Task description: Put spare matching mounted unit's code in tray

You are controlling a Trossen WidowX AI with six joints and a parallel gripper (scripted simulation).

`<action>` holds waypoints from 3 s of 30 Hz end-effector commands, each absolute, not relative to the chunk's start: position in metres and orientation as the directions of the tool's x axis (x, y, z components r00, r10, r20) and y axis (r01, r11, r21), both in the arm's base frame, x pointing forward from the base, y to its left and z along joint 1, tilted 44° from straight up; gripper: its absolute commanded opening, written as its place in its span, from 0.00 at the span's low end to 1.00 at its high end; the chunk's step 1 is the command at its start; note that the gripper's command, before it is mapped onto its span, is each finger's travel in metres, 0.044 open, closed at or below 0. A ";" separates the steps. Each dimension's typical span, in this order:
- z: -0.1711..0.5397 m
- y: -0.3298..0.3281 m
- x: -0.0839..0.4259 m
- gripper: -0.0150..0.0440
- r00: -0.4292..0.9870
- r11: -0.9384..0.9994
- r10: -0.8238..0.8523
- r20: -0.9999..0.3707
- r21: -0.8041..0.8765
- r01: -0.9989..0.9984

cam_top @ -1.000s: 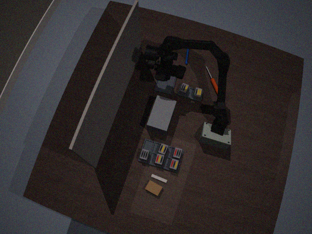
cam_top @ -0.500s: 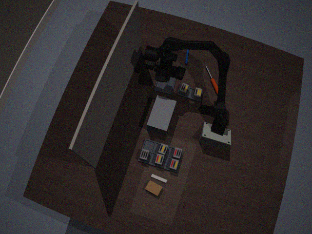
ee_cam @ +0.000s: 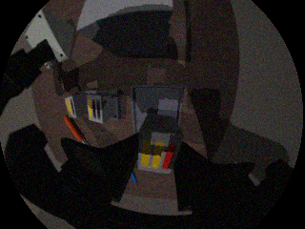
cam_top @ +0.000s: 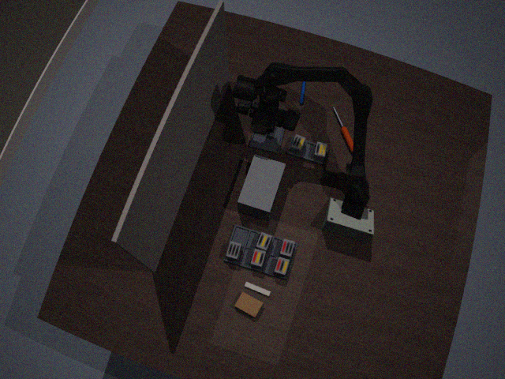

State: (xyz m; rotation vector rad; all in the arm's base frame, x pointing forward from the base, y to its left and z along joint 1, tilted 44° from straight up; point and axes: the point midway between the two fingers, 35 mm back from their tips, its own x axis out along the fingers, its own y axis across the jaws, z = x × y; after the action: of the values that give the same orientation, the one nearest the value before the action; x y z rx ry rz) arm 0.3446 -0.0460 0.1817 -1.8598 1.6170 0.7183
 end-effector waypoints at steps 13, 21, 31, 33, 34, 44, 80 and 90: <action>0.172 -0.055 0.346 0.25 0.123 -0.107 -0.683 -0.720 -0.068 -0.992; 0.168 -0.060 0.346 0.25 0.122 -0.106 -0.683 -0.720 -0.068 -0.992; 0.162 -0.065 0.346 0.25 0.121 -0.103 -0.682 -0.721 -0.069 -0.992; 0.161 -0.066 0.346 0.25 0.121 -0.103 -0.682 -0.722 -0.069 -0.992; 0.160 -0.067 0.346 0.25 0.121 -0.103 -0.682 -0.722 -0.069 -0.992; 0.155 -0.073 0.347 0.25 0.120 -0.101 -0.681 -0.722 -0.070 -0.992; 0.150 -0.079 0.347 1.00 0.120 -0.097 -0.683 -0.721 -0.072 -0.993; 0.223 -0.008 0.333 1.00 0.141 -0.160 -0.680 -0.720 -0.042 -0.986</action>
State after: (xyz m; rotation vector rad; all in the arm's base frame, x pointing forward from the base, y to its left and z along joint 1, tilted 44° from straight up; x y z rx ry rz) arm 0.3408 -0.0279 0.2009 -1.8855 1.5904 0.7592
